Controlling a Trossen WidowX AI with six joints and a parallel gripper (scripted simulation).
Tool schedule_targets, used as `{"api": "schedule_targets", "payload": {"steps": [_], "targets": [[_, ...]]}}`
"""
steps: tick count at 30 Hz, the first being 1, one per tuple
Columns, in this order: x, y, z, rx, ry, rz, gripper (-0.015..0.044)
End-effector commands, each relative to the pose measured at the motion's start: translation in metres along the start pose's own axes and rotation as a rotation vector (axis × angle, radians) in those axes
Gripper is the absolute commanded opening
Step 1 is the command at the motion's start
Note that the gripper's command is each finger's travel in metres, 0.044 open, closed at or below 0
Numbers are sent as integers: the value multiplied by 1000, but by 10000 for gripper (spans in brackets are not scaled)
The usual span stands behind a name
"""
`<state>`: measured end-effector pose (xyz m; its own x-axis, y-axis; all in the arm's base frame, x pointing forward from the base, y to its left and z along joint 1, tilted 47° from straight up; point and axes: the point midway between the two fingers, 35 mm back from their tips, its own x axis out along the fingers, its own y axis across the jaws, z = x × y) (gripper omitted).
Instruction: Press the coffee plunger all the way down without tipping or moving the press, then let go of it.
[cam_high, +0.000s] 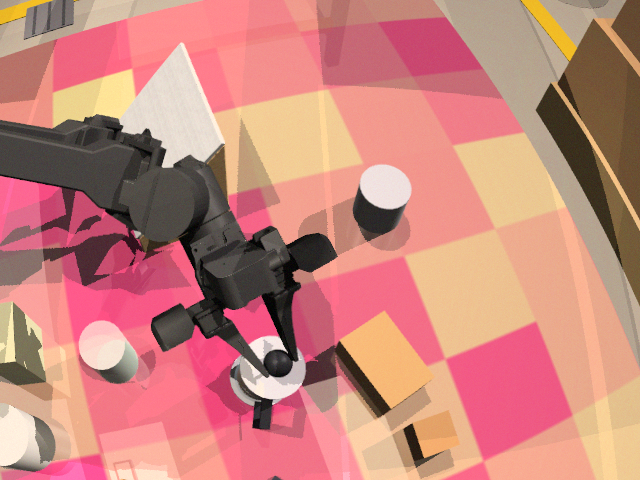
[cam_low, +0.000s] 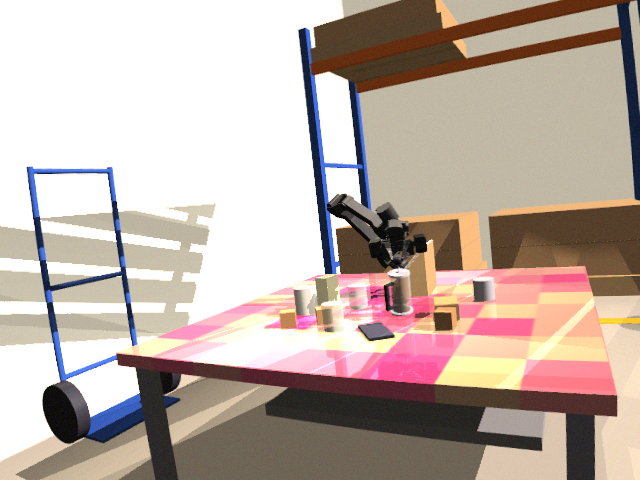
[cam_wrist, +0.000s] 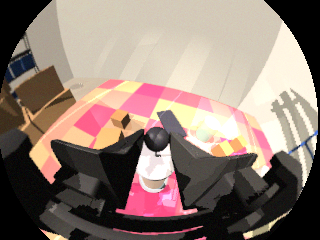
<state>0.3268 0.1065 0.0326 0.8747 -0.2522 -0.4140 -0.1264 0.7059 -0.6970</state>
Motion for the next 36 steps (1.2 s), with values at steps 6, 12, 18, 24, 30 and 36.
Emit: {"api": "schedule_targets", "payload": {"steps": [6, 12, 18, 24, 30, 36], "targets": [[5, 0, -12, -27, 41, -10, 117], [6, 1, -11, -27, 41, -10, 117], [6, 2, -10, -27, 40, -10, 117], [7, 2, -9, -27, 40, -10, 117], [8, 3, -9, -27, 40, -10, 117], [8, 3, -9, -27, 40, -10, 117]]}}
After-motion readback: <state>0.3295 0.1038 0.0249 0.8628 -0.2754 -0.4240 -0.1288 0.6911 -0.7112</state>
